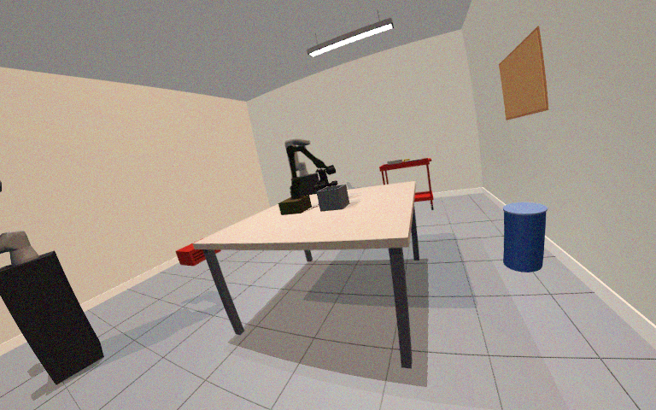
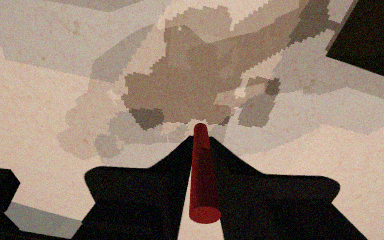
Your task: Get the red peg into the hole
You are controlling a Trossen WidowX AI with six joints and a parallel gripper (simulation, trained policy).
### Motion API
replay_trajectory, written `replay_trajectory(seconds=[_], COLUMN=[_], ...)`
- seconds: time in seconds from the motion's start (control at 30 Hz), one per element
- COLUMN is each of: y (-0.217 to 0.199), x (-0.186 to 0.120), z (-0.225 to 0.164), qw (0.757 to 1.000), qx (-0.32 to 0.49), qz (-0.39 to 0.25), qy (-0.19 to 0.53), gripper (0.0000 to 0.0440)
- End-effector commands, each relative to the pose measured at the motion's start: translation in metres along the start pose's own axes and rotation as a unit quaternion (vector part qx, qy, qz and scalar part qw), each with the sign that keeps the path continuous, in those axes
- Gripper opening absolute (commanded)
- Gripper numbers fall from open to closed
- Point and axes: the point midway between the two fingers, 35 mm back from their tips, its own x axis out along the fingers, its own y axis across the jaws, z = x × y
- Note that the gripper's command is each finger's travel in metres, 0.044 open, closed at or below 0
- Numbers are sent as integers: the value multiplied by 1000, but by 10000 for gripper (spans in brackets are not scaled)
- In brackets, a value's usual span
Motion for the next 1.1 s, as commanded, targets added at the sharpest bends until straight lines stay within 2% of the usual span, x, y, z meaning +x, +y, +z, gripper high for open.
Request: replay_trajectory(seconds=[0.0,0.5,1.07], y=[11,57,90], x=[-12,-73,-137], z=[-6,-8,46], qw=[1000,994,987], qx=[3,-7,0], qz=[19,106,160], qy=[11,26,-21], gripper=[0,0,0])
